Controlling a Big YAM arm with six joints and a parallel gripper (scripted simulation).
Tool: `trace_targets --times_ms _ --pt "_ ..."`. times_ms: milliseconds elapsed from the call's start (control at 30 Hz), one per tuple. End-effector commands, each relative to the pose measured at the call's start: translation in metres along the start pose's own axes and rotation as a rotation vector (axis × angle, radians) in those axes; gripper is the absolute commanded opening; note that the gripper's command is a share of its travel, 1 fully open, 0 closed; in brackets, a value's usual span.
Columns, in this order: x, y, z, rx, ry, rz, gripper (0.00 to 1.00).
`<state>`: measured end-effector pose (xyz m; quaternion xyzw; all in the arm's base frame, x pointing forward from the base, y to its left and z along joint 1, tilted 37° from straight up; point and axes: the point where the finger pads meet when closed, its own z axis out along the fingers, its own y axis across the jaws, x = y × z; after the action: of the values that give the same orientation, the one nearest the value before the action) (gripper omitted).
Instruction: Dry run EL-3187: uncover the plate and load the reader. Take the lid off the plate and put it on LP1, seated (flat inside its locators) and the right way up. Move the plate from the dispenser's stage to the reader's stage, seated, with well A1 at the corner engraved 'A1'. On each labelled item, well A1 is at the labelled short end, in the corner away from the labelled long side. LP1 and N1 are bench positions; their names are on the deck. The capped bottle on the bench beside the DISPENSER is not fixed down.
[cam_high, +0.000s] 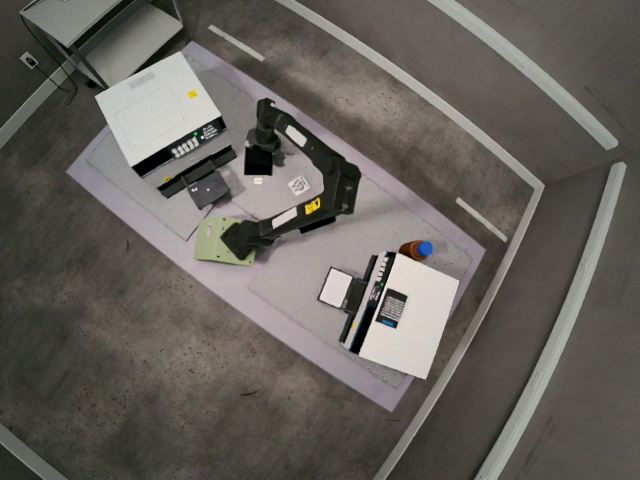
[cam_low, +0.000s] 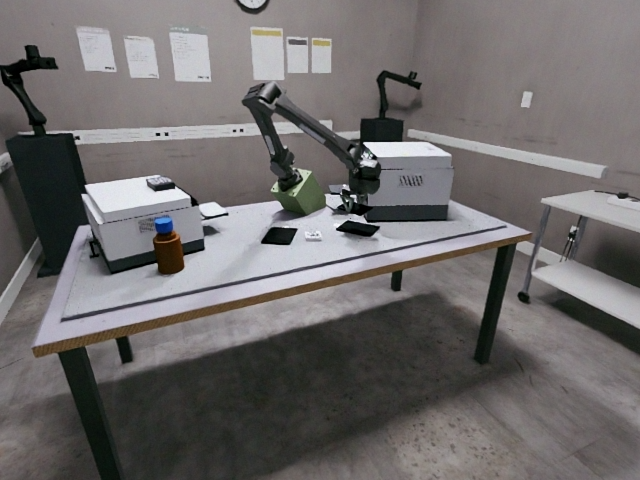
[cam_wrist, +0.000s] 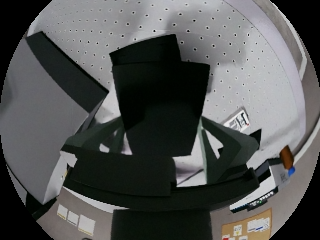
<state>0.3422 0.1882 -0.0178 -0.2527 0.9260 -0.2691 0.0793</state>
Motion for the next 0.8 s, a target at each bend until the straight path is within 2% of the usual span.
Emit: trace_targets --times_ms 0,200,367,700,767 --pt "-0.013 0.02 -0.011 0.008 -0.032 -0.065 0.85" --pt "-0.005 0.037 -0.01 0.034 -0.017 -0.15 0.85" --pt "-0.02 0.021 -0.016 0.02 -0.043 -0.084 0.85" --pt "-0.027 0.009 -0.019 0.024 -0.048 -0.083 0.85" --pt "-0.024 0.014 -0.014 0.026 -0.046 -0.104 0.85"
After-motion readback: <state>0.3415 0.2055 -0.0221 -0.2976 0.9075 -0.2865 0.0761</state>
